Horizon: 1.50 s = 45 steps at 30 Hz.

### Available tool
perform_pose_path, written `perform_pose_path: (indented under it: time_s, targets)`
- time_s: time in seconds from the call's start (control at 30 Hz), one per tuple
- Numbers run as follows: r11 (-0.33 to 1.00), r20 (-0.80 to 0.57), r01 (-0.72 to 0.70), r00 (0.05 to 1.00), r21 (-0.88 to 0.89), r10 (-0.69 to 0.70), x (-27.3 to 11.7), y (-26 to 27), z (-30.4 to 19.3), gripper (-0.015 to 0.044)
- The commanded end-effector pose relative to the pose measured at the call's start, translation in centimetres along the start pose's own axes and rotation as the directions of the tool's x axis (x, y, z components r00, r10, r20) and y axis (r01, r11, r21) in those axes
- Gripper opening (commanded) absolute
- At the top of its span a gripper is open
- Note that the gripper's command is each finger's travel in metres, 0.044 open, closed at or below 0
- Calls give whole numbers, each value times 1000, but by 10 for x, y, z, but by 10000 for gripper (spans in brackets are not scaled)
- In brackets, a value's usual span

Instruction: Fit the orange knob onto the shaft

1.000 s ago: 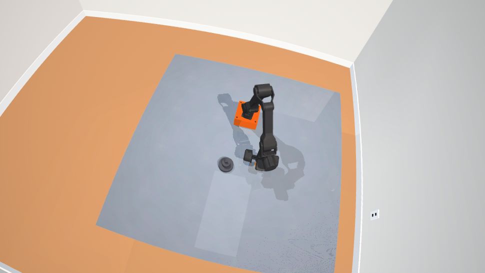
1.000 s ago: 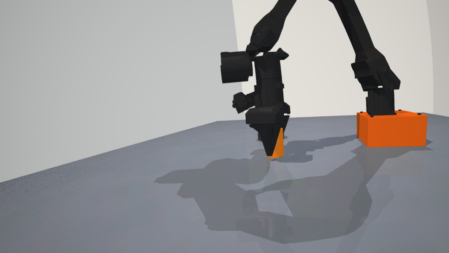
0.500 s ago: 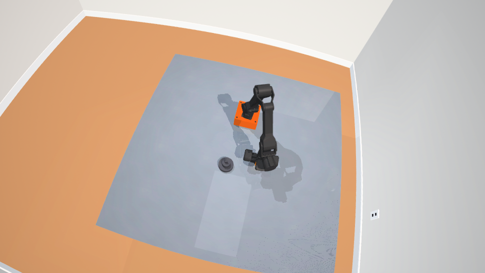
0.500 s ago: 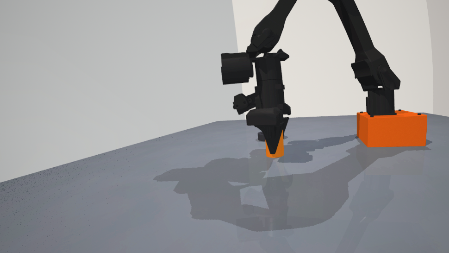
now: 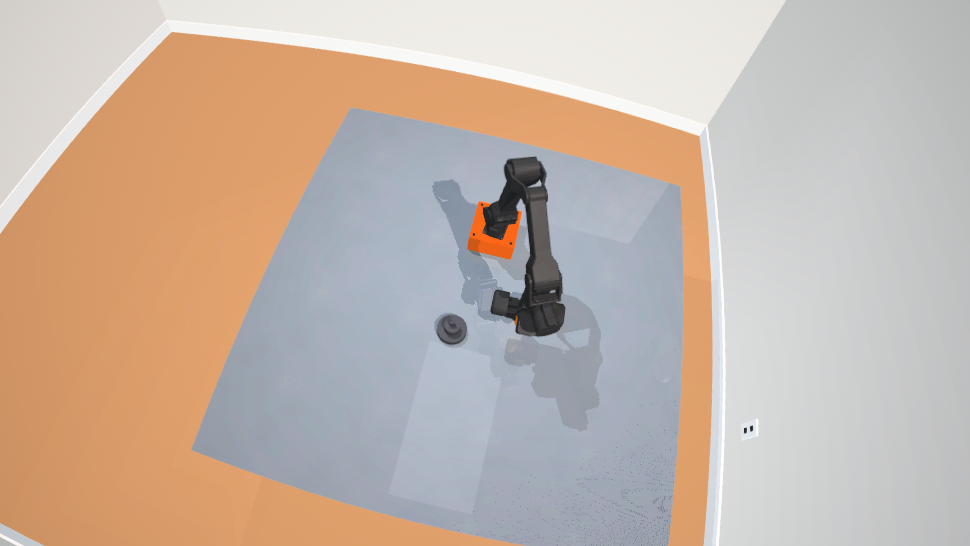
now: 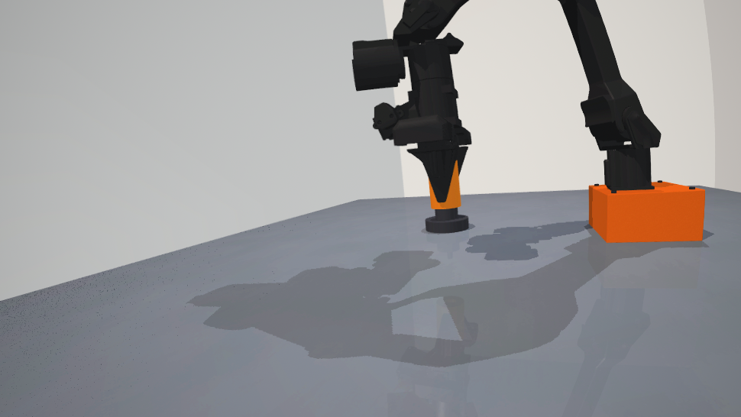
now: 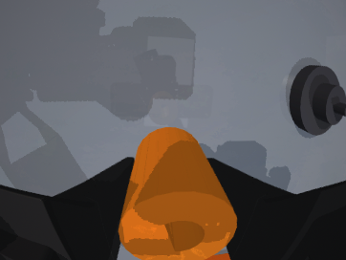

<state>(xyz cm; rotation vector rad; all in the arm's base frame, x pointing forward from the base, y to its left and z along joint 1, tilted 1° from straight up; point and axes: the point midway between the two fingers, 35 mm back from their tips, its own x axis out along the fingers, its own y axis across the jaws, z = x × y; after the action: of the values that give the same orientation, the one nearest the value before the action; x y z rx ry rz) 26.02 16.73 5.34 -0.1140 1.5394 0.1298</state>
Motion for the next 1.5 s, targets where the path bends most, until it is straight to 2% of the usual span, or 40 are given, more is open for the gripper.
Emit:
perform_pose_path:
  time_s: [0.0, 0.23, 0.5, 1.47]
  targets:
    - [1000, 8, -6, 1000, 3, 6, -31, 0, -1, 0]
    - [1000, 7, -5, 1000, 3, 5, -71, -3, -8, 0]
    - [1000, 3, -6, 1000, 17, 6, -68, -10, -4, 0]
    - [1000, 3, 12, 1000, 22, -12, -44, -89, 28, 0]
